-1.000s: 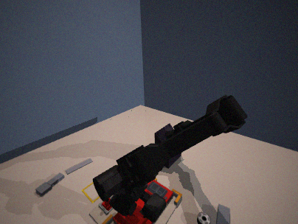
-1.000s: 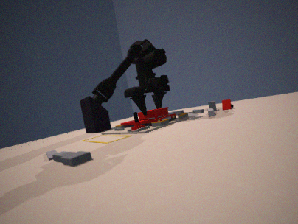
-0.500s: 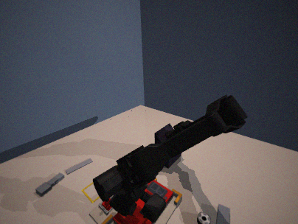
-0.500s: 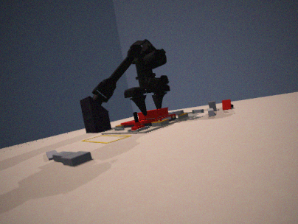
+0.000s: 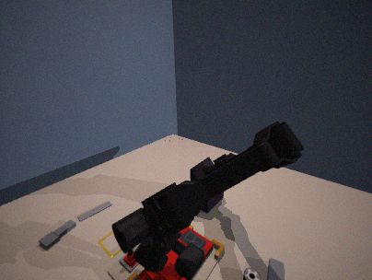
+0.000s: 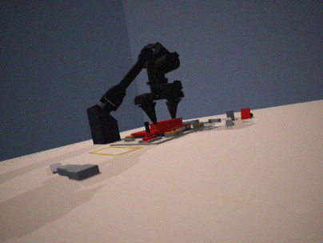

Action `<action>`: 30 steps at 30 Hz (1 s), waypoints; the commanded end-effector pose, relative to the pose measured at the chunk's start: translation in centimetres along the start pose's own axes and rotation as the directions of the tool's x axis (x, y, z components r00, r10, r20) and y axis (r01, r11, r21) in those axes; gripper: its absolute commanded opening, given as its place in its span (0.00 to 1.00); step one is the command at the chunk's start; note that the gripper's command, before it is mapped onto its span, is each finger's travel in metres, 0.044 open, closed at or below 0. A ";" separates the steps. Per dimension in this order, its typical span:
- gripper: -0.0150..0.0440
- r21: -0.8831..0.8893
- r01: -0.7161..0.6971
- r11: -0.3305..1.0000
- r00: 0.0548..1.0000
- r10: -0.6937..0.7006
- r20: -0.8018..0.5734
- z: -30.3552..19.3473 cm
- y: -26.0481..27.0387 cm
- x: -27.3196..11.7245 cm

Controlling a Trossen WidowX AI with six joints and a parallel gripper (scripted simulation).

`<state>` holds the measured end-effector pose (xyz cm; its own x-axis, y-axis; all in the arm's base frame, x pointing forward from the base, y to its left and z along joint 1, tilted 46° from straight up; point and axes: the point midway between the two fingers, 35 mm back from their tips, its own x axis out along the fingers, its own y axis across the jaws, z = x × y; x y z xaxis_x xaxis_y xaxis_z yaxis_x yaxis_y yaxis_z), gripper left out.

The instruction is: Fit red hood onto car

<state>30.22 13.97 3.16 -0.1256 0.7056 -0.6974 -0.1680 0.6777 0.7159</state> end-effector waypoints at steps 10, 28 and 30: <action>1.00 -0.005 -0.001 1.000 1.000 0.001 0.009 0.1 -0.1 -6.5; 1.00 -0.005 -0.001 1.000 1.000 0.001 0.009 0.1 -0.1 -6.5; 1.00 -0.005 -0.001 1.000 1.000 0.001 0.009 0.1 -0.1 -6.5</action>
<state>31.15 9.38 7.58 -0.1152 0.7109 -0.6938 -0.1676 0.6745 0.7190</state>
